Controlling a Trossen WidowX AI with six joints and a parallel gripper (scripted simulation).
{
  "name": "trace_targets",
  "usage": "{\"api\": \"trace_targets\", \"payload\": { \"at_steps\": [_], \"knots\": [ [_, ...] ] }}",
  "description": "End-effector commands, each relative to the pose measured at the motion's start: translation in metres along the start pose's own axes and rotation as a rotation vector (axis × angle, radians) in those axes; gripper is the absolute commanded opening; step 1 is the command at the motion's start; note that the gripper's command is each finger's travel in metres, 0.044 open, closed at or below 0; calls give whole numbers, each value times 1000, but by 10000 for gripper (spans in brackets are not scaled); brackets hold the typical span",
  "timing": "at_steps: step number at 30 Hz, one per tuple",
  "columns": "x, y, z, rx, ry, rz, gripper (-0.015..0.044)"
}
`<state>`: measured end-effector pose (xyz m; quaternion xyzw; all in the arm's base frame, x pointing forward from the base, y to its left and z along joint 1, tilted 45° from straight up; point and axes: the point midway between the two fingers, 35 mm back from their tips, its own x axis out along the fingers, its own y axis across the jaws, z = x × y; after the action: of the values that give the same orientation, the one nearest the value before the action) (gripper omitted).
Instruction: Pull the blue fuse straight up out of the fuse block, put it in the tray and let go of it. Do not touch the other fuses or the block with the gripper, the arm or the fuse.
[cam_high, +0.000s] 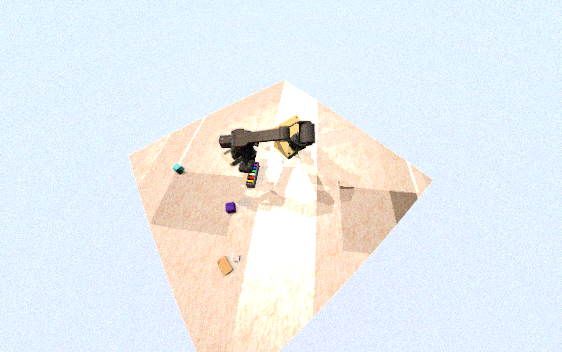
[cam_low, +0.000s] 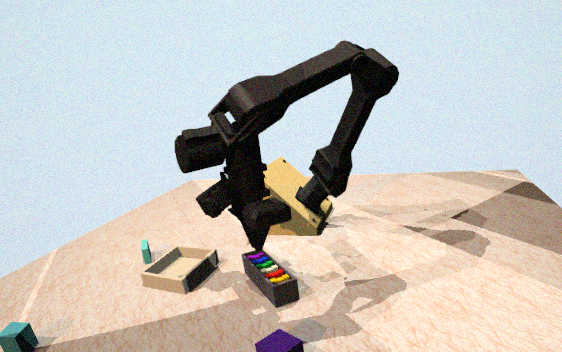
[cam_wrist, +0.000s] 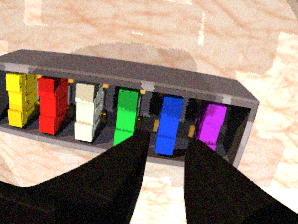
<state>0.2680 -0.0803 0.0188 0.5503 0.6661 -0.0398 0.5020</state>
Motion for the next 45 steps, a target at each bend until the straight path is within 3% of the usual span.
{"api": "trace_targets", "payload": {
  "at_steps": [1,42,45],
  "knots": [
    [4,0,-1,3,0,5,74],
    [27,0,-2,3,1,6,74],
    [26,-1,-2,-1,1,1,54]
  ]
}}
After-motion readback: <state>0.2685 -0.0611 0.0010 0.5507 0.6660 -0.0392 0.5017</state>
